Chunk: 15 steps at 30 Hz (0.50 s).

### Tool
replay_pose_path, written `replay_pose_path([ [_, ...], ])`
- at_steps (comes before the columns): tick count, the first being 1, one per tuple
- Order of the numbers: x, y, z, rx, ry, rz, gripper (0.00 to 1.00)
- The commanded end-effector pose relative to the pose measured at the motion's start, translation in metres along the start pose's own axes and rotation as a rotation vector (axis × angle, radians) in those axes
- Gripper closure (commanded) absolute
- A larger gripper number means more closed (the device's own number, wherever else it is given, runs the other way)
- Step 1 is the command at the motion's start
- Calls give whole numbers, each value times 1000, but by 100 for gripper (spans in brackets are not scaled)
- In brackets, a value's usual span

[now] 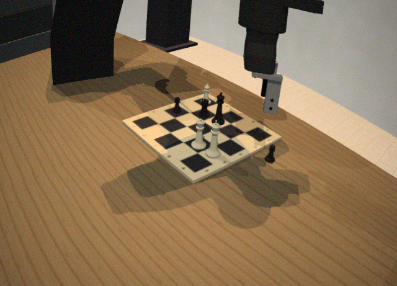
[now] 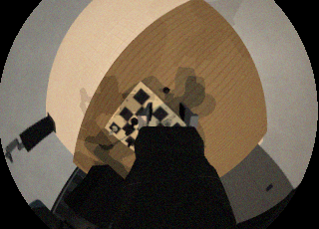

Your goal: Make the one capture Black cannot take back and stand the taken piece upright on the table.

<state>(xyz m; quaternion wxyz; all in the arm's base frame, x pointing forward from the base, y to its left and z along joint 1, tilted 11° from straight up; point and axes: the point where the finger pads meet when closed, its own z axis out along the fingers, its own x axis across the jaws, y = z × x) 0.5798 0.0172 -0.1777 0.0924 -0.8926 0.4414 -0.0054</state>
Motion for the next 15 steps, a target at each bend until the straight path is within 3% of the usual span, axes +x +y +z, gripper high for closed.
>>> replay_pose_path([
  [1, -3, 9, -2, 6, -6, -214, 0],
  [12, -8, 29, -6, 7, -4, -662, 0],
  [15, -9, 32, -6, 7, -6, -709, 0],
])
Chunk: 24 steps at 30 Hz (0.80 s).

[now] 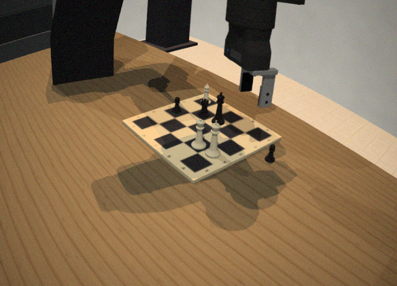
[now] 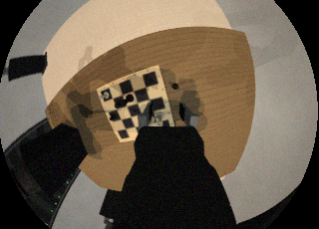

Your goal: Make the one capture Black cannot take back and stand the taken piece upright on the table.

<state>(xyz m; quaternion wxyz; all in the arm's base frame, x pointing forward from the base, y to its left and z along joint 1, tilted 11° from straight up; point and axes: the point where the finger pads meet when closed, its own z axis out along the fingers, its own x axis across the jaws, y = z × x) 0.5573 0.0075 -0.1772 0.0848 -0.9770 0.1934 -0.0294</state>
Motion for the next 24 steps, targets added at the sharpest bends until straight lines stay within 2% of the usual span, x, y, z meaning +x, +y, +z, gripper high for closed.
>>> replay_pose_path([
  [1, -8, 8, -2, 14, -4, -223, 0],
  [14, -24, 32, -6, 15, 1, -740, 0],
  [16, -24, 32, -6, 15, 1, -740, 0],
  [24, -31, 46, -8, 15, 3, -1008, 0],
])
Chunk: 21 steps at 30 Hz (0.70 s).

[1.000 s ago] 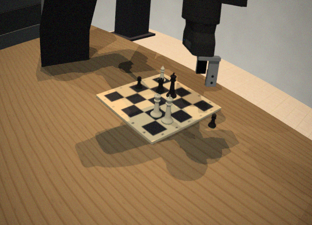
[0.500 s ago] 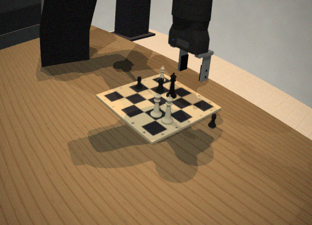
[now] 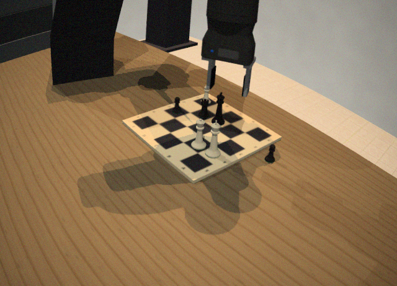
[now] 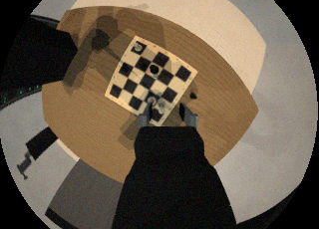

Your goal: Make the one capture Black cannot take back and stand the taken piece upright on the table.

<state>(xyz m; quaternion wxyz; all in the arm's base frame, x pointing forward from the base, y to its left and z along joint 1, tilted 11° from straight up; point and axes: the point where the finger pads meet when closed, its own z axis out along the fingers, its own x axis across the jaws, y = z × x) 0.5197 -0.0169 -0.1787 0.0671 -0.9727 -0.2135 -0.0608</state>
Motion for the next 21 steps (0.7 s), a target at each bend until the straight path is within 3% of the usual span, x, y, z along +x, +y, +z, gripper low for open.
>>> replay_pose_path([
  [1, -12, 3, -3, 10, 8, -215, 0],
  [21, -33, 11, -5, 9, 10, -583, 0],
])
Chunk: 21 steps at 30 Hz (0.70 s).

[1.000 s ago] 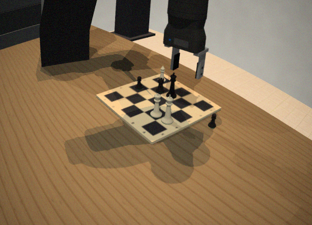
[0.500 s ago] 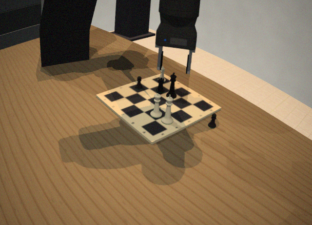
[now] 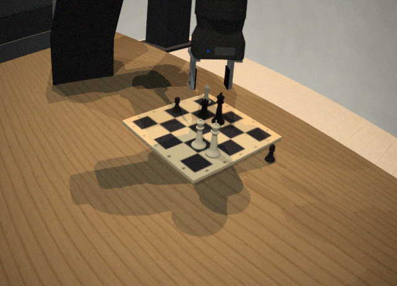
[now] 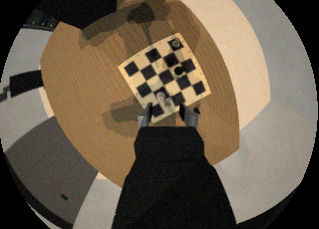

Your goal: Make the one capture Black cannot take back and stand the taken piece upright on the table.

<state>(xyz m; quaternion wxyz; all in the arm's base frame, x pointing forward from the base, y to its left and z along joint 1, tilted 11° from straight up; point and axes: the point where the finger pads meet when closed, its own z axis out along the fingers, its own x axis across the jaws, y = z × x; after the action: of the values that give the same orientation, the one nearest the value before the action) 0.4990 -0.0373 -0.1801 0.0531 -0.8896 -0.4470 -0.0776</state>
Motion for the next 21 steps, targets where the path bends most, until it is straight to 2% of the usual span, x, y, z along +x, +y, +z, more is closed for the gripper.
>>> replay_pose_path([
  [1, -6, -2, -1, 2, 5, -95, 0],
  [21, -10, -2, -2, 2, 5, -164, 0],
])
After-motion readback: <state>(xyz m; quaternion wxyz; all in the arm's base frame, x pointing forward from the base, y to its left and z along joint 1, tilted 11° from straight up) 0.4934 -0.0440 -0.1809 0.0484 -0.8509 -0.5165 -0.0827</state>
